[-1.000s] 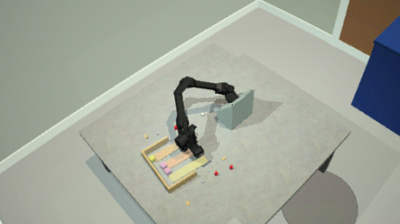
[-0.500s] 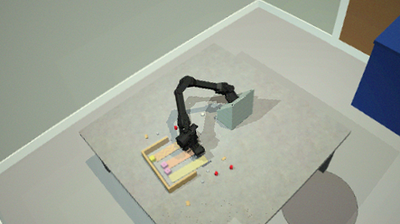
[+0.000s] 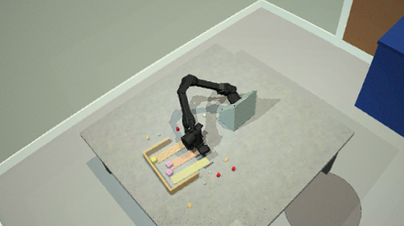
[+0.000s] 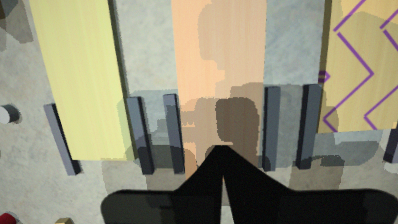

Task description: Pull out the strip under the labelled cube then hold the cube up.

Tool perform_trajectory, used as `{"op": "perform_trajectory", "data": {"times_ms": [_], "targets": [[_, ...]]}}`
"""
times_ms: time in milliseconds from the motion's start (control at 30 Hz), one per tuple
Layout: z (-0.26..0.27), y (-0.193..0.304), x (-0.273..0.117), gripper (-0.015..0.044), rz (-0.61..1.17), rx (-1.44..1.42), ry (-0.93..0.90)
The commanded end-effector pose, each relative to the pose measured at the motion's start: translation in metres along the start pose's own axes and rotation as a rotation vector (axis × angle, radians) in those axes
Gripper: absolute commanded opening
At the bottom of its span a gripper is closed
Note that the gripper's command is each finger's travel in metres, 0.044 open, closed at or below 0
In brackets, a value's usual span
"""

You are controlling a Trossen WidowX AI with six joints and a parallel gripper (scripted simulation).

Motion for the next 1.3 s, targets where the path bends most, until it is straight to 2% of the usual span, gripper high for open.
{"op": "perform_trajectory", "data": {"times_ms": [0,1267], "targets": [[-0.002,0.010,0.004,0.0000,0.017,-0.003,0.002],[-0.010,0.068,0.003,0.0000,0.019,-0.005,0.002]]}}
Point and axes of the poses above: the point midway between the two fingers, 35 mm back from their tips, its own x axis out along the fingers, its own z axis across the jaws, y = z × x, the point moved 7 cm from there along -x, back along the fingers, and after that the axes turned 6 degrees about x, right-handed, at the moved point
